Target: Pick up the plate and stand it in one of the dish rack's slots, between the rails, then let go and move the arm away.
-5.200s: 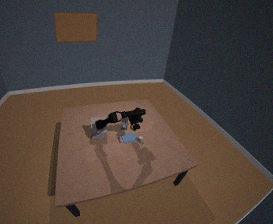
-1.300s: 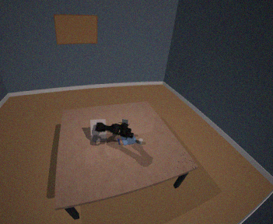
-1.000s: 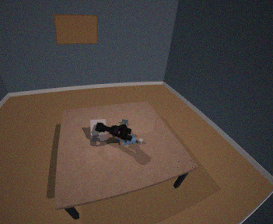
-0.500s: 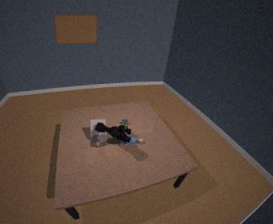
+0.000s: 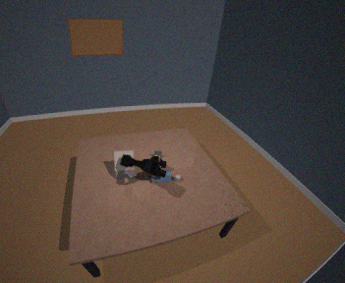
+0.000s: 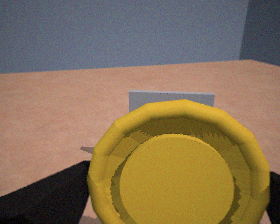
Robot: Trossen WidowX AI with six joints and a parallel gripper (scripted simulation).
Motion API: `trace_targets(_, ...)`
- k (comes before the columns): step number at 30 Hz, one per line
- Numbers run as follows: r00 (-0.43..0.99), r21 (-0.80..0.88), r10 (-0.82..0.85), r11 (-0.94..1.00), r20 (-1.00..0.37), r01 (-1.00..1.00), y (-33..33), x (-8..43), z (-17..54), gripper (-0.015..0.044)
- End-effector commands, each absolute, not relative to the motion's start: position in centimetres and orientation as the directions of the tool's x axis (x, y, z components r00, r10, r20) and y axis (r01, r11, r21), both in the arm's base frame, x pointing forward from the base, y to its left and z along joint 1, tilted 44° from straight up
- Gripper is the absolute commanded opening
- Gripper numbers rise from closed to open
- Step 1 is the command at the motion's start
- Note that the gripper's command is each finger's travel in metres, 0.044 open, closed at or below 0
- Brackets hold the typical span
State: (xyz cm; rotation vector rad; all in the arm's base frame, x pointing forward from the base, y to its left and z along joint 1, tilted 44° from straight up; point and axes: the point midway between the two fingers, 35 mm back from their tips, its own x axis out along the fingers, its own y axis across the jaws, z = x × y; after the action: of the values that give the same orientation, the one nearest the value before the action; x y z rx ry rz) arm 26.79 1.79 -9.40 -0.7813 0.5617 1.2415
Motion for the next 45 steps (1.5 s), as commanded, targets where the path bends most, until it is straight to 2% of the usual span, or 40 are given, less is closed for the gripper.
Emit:
trace_targets(1,0.244,-0.208,0.613,0.131,-0.752,-0.969,2.0,26.8,-9.7,0.0)
trace_targets(36,0.252,-0.22,0.611,0.127,-0.751,-0.967,2.0,27.5,-12.1,0.0)
trace_targets(45,0.251,-0.222,0.611,0.125,-0.751,-0.967,2.0,27.5,-12.1,0.0236)
